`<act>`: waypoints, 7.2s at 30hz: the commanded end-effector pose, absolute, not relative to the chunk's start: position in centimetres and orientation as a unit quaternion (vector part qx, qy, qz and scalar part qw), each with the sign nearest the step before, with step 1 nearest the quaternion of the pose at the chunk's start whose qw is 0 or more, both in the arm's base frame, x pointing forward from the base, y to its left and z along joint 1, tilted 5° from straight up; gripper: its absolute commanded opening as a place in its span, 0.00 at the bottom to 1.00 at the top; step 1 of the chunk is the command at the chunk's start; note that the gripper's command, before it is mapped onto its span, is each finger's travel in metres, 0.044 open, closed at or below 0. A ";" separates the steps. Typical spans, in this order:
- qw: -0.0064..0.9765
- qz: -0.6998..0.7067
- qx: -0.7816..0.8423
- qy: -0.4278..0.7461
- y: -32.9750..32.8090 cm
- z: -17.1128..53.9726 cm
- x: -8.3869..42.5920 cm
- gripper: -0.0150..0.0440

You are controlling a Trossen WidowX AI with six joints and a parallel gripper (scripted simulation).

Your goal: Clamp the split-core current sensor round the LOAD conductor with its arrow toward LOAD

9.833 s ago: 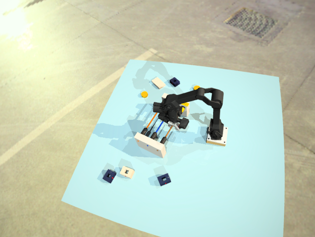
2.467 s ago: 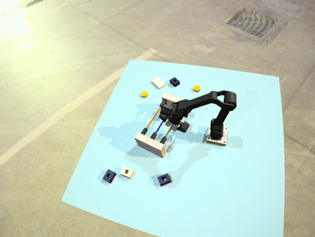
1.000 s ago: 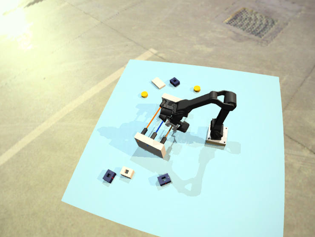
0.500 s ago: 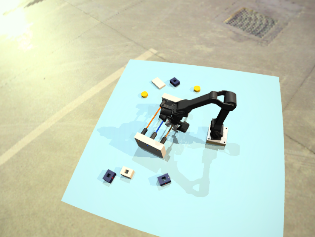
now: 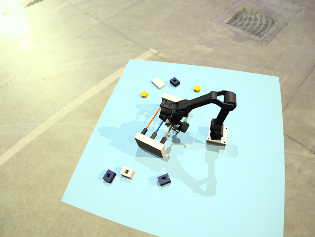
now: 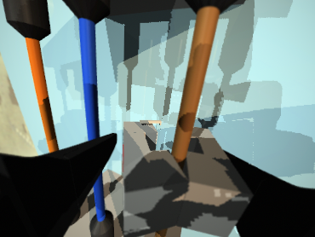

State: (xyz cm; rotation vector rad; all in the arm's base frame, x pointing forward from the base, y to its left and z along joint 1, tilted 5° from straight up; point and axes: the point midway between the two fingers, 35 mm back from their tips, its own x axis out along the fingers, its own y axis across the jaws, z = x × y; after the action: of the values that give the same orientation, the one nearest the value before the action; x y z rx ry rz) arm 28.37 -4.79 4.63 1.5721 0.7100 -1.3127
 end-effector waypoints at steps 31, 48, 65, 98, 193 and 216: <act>0.468 -0.535 0.641 0.290 -4.8 4.6 28.4 0.29; 0.468 -0.535 0.641 0.290 -4.8 4.6 28.4 0.25; 0.468 -0.535 0.641 0.290 -4.8 4.6 28.4 0.25; 0.371 -0.606 0.586 0.390 -4.9 6.2 28.5 0.25; 0.373 -0.606 0.586 0.388 -4.6 6.0 27.7 1.00; 0.366 -0.609 0.583 0.394 -4.8 16.6 28.2 1.00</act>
State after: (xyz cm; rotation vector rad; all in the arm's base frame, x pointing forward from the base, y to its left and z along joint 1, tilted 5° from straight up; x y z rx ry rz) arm 28.18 -4.93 16.29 1.4968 1.0046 -1.5697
